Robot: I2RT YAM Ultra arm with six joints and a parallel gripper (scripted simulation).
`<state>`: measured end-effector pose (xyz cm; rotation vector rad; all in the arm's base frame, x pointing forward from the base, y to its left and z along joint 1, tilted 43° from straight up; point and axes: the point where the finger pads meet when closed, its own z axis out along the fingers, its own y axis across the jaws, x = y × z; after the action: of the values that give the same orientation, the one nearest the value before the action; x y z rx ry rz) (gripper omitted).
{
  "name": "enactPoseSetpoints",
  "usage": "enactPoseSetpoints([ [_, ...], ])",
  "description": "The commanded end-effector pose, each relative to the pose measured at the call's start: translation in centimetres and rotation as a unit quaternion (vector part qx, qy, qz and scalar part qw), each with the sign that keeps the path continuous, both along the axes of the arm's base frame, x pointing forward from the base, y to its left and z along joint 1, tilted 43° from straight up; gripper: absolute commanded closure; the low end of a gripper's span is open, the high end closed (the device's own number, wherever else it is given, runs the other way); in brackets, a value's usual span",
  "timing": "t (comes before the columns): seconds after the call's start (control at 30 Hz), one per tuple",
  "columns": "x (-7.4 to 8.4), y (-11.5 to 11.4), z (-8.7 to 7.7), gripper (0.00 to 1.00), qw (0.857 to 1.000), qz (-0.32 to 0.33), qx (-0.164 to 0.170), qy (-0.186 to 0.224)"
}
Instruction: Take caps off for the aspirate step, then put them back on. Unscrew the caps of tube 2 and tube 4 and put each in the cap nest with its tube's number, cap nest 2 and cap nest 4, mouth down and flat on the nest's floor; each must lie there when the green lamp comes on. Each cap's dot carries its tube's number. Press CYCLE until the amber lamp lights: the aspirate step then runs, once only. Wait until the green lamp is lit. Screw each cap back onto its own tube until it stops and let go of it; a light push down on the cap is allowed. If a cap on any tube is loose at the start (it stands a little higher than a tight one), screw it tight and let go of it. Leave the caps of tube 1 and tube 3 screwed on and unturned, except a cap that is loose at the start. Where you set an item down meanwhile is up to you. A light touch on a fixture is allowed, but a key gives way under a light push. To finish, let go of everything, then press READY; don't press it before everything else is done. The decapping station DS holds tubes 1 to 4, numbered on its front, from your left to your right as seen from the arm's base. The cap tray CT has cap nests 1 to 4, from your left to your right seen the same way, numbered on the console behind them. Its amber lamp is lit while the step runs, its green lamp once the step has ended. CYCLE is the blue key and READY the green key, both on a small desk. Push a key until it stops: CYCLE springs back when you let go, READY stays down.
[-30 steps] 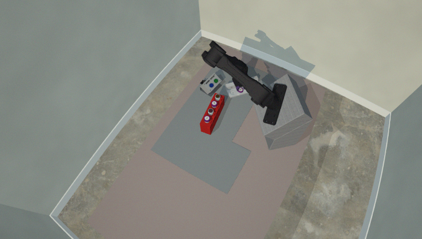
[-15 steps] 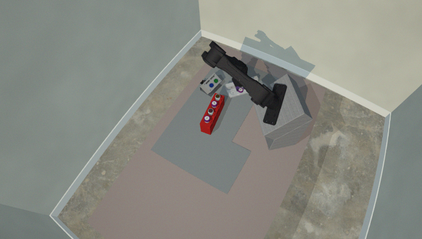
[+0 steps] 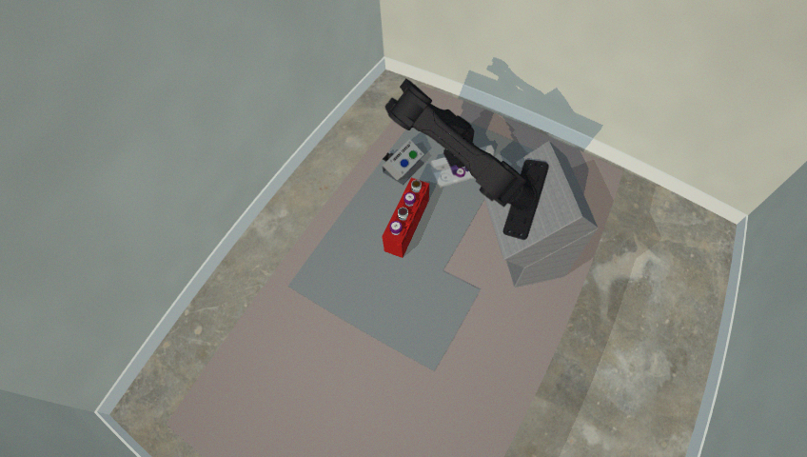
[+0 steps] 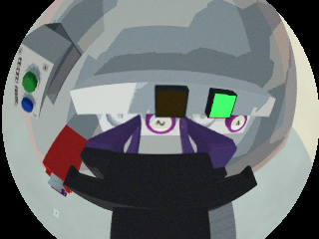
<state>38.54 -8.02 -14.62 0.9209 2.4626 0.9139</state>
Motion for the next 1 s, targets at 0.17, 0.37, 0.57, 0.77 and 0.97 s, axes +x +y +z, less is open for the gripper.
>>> enactPoseSetpoints([
  [0.17, -0.1, -0.3, 0.1, 0.53, 1.0, -0.004, -0.002, -0.001],
  [0.37, -0.1, -0.2, 0.1, 1.0, 1.0, -0.004, -0.002, -0.001],
  [0.57, -0.1, -0.2, 0.1, 1.0, 1.0, -0.004, -0.002, -0.001],
  [0.77, -0.1, -0.2, 0.1, 1.0, 1.0, -0.004, -0.002, -0.001],
  [0.97, -1.4, -1.3, 1.9, 1.0, 1.0, -0.004, -0.002, -0.001],
])
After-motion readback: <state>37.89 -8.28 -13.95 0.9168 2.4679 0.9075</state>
